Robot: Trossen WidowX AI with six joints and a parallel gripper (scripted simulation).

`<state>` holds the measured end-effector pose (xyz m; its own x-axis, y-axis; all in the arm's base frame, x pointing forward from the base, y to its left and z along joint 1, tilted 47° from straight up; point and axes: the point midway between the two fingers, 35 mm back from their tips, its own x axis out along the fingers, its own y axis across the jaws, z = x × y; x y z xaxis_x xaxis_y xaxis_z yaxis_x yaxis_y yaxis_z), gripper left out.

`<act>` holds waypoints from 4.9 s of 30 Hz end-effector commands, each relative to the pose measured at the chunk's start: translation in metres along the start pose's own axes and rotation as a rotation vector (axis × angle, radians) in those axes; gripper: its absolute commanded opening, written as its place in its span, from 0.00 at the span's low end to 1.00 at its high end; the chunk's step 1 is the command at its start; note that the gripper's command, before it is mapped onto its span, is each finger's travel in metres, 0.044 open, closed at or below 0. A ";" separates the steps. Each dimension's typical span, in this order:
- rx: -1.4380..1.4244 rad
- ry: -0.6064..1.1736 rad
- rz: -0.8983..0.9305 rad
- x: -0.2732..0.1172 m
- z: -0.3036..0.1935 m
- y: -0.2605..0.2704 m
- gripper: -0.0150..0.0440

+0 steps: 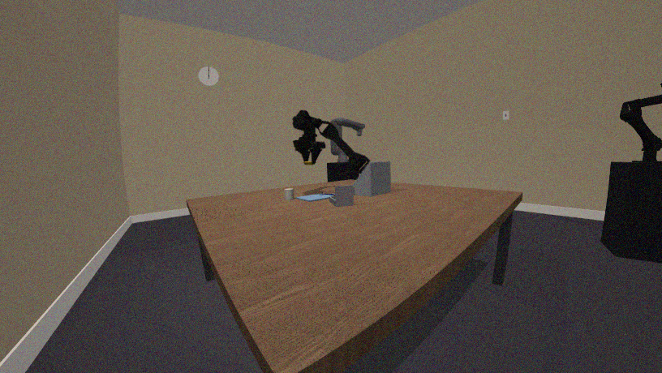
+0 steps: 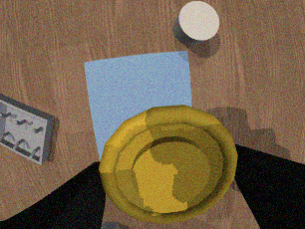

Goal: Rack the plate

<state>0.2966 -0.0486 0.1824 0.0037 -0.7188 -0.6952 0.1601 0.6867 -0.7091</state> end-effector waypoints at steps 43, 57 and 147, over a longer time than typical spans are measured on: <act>0.185 0.277 0.183 0.028 -0.063 0.132 0.25; -0.035 0.337 0.457 0.059 -0.070 0.145 0.25; -0.868 -1.233 0.835 0.132 -0.052 0.131 0.25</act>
<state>0.2646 -0.0529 -0.0005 0.5734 0.4625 -0.6762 -0.8112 0.4362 -0.3895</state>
